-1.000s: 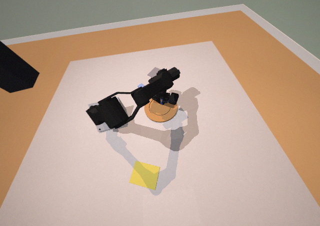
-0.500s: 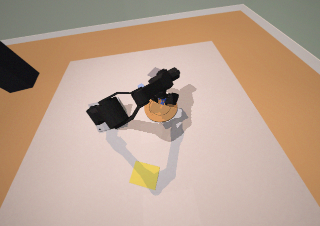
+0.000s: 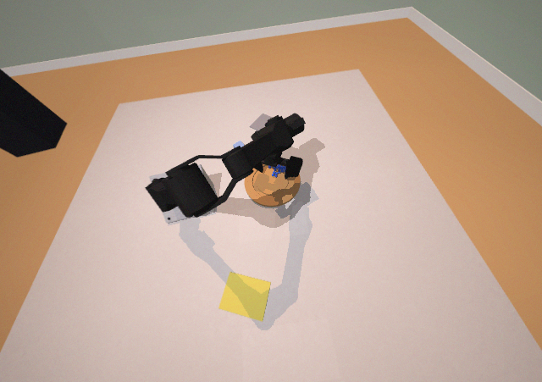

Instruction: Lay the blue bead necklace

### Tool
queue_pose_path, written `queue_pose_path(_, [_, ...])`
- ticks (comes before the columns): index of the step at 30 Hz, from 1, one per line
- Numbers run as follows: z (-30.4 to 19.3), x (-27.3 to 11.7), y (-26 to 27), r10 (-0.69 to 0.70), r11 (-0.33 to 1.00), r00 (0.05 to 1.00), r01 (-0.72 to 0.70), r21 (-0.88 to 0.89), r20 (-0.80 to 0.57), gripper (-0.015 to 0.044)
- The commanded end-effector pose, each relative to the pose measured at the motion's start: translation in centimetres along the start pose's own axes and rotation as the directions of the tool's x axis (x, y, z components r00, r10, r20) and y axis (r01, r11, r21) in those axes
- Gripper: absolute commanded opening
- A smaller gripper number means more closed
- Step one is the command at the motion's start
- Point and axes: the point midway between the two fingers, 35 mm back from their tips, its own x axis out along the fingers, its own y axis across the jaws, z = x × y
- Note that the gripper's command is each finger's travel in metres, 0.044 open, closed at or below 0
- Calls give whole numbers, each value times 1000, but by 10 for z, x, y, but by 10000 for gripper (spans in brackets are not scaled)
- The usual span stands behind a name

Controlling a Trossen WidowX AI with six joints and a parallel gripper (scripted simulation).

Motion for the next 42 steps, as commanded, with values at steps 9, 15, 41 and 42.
queue_pose_path(9, [0, 0, 0, 0, 1000, 1000, 0, 1, -4, 440])
queue_pose_path(15, [11, -11, -5, 0, 914, 1000, 1, 405, -2, 380])
queue_pose_path(41, [34, -38, -14, 0, 183, 1000, 1, 983, -1, 380])
queue_pose_path(42, [34, -38, -14, 0, 183, 1000, 1, 983, -1, 380])
